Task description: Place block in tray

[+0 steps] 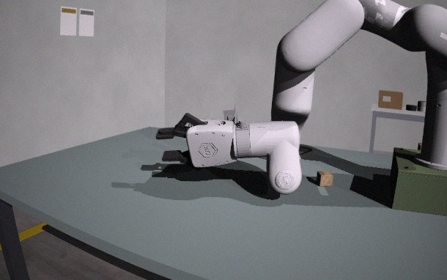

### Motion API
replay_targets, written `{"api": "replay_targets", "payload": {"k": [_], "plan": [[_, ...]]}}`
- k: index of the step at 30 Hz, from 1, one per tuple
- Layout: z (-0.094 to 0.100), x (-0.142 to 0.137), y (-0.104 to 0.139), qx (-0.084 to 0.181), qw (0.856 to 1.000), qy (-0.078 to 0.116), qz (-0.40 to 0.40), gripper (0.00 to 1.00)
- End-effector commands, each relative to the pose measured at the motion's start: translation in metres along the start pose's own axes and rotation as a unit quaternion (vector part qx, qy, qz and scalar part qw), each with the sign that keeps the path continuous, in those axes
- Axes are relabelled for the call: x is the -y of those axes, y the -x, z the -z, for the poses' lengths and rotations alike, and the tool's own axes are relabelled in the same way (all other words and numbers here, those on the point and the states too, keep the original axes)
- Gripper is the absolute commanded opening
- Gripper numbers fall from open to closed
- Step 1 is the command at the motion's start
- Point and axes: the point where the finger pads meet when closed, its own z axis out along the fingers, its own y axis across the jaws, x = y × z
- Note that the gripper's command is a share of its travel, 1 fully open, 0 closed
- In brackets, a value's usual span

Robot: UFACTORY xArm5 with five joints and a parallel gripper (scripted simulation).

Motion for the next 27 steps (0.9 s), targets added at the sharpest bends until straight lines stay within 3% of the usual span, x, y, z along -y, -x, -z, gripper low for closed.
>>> {"api": "replay_targets", "payload": {"k": [1,5,7,12,13,15,18,21,24,26,27], "plan": [[-0.008,0.004,-0.007,0.002,1.0,0.013,0.011,0.61],[-0.019,0.007,-0.018,0.008,0.999,0.04,0.031,0.61],[-0.019,0.007,-0.018,0.008,0.999,0.04,0.031,0.61],[-0.036,0.013,-0.041,0.023,0.993,0.092,0.069,0.61],[-0.036,0.013,-0.041,0.023,0.993,0.092,0.069,0.61],[-0.042,0.016,-0.052,0.032,0.988,0.119,0.088,0.61],[-0.045,0.018,-0.059,0.038,0.986,0.133,0.098,0.61],[-0.048,0.022,-0.073,0.051,0.978,0.163,0.12,0.61],[-0.048,0.022,-0.073,0.051,0.978,0.163,0.12,0.61],[-0.048,0.026,-0.089,0.068,0.968,0.195,0.142,0.61],[-0.048,0.026,-0.089,0.068,0.968,0.195,0.142,0.61]]}}
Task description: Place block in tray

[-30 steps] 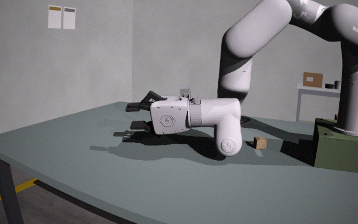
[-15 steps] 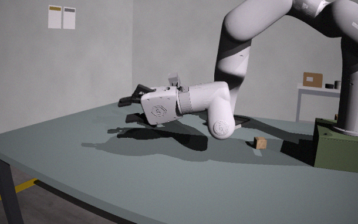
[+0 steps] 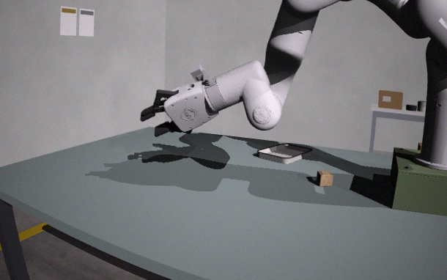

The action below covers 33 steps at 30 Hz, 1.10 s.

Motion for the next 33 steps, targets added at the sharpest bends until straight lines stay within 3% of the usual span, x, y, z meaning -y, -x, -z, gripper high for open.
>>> {"api": "replay_targets", "payload": {"k": [1,3,6,7,8,10,11,14,16,18,19,21,22,24,27,31,33], "plan": [[0.002,0.003,-0.026,0.028,0.998,0.051,0.037,0.61],[0.002,0.003,-0.026,0.028,0.998,0.051,0.037,0.61],[0.011,0.001,-0.042,0.051,0.993,0.084,0.063,0.61],[0.011,0.001,-0.042,0.051,0.993,0.084,0.063,0.61],[0.016,0.0,-0.05,0.063,0.99,0.101,0.076,0.61],[0.016,0.0,-0.05,0.063,0.99,0.101,0.076,0.61],[0.023,-0.001,-0.058,0.077,0.986,0.118,0.089,0.61],[0.023,-0.001,-0.058,0.077,0.986,0.118,0.089,0.61],[0.041,-0.004,-0.073,0.107,0.976,0.151,0.114,0.61],[0.041,-0.004,-0.073,0.107,0.976,0.151,0.114,0.61],[0.052,-0.006,-0.08,0.123,0.97,0.167,0.127,0.61],[0.052,-0.006,-0.08,0.123,0.97,0.167,0.127,0.61],[0.064,-0.009,-0.087,0.141,0.963,0.182,0.139,0.61],[0.064,-0.009,-0.087,0.141,0.963,0.182,0.139,0.61],[0.093,-0.013,-0.099,0.178,0.947,0.211,0.162,0.61],[0.093,-0.013,-0.099,0.178,0.947,0.211,0.162,0.61],[0.126,-0.018,-0.108,0.218,0.929,0.237,0.184,0.61]]}}
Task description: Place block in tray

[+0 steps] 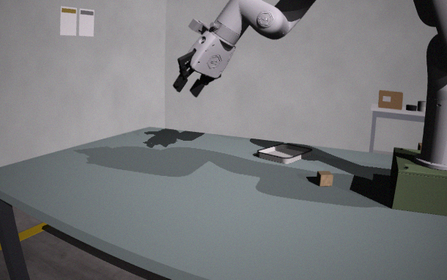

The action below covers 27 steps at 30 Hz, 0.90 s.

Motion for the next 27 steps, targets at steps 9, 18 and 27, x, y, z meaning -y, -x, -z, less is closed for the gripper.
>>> {"api": "replay_targets", "payload": {"k": [9,18,27], "plan": [[0.082,-0.05,0.021,0.115,0.989,0.062,0.071,0.61],[0.136,-0.078,0.046,0.183,0.974,0.082,0.107,0.61],[0.192,-0.104,0.077,0.251,0.953,0.093,0.139,0.61]]}}
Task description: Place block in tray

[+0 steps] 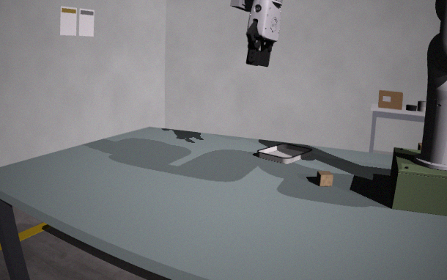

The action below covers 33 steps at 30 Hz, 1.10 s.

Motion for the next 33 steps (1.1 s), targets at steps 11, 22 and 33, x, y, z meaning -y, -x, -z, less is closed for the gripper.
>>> {"api": "replay_targets", "payload": {"k": [11,22,33], "plan": [[-0.026,-0.026,0.079,0.074,0.994,0.015,-0.077,0.61],[-0.104,-0.03,0.114,0.07,0.969,0.026,-0.234,0.61],[-0.168,-0.035,0.169,0.064,0.918,0.037,-0.389,0.61]]}}
